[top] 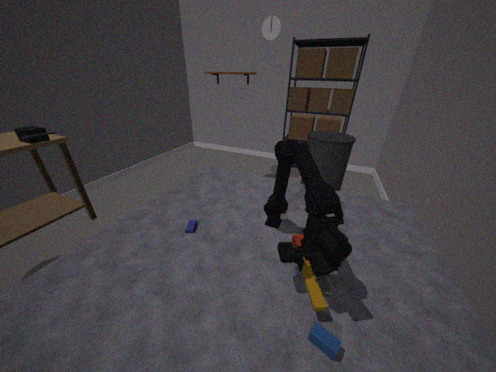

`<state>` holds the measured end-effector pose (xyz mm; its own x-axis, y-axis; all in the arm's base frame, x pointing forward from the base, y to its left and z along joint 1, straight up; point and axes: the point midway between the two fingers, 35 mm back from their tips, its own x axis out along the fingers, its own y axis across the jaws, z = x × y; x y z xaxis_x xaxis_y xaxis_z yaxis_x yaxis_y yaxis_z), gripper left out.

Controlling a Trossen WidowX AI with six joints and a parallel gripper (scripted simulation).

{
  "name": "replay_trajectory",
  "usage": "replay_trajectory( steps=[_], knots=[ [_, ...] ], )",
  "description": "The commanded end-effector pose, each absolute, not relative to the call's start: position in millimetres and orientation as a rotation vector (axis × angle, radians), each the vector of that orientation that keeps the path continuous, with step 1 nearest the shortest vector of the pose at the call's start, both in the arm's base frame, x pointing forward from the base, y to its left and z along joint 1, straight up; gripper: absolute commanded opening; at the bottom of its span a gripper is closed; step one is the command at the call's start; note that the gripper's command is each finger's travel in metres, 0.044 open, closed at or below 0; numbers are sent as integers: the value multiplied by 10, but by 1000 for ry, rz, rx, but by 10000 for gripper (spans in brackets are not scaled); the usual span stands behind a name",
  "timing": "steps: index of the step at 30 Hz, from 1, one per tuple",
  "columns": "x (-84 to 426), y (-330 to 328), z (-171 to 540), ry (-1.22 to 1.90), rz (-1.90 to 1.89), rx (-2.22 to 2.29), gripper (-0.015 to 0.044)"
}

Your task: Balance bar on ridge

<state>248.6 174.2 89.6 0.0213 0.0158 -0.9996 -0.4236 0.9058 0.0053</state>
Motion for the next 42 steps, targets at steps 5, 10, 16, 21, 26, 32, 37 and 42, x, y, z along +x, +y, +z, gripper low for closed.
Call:
replay_trajectory(
  steps=[5, 10, 16, 21, 26, 32, 37, 42],
  knots=[
    [2487, 1742, 897, 1519, 350, -333, 172],
    [2487, 1742, 897, 1519, 350, -333, 173],
    [2487, 1742, 897, 1519, 350, -333, 185],
    [2487, 1742, 897, 1519, 350, -333, 185],
    [2487, 1742, 897, 1519, 350, -333, 290],
    [2487, 1742, 897, 1519, 350, -333, 440],
    [2506, 1756, 1077, 1519, 351, -333, 440],
    [2491, 1746, 1715, 1519, 351, -333, 440]
  ],
)
